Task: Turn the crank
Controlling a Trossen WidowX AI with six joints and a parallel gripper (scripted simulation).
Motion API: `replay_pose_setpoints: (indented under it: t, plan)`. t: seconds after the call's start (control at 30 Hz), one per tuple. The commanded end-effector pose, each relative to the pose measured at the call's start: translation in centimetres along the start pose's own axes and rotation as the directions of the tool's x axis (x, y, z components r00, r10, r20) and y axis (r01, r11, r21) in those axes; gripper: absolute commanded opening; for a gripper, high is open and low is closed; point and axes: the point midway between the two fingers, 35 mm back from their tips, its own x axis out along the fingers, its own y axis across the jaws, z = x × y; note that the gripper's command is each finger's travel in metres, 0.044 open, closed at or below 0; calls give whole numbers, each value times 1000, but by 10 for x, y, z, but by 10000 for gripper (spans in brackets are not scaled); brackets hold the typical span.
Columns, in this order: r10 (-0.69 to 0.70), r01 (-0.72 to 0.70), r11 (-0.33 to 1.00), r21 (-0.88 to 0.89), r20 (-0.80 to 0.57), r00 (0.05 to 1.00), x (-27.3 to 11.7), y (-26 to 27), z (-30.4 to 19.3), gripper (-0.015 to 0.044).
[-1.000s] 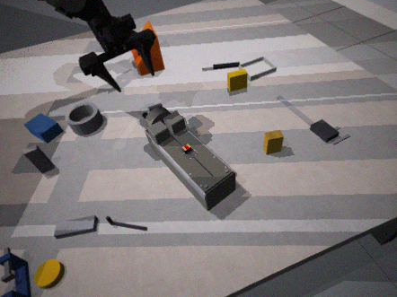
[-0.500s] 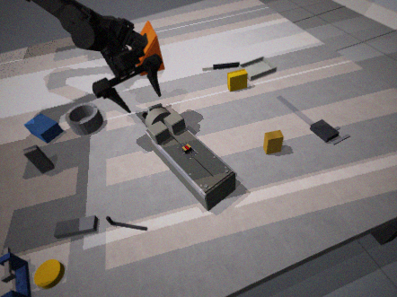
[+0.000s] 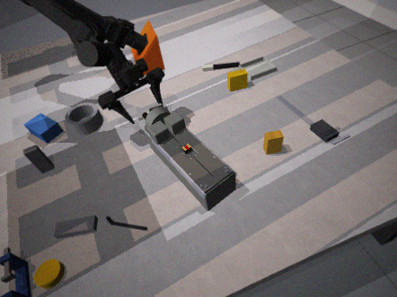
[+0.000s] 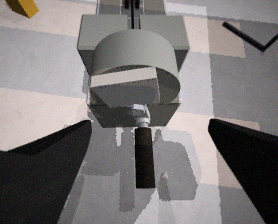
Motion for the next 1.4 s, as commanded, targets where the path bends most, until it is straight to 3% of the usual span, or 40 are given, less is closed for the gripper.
replay_pose_setpoints:
  t: [0.0, 1.0, 1.37]
  plan:
    - [10, -10, 1000, -9, -3, 1000, 5, 4, -6, 440]
    - [8, -8, 1000, -11, -3, 1000, 36, 4, -40, 440]
    - [8, -8, 1000, -11, -3, 1000, 36, 4, -40, 151]
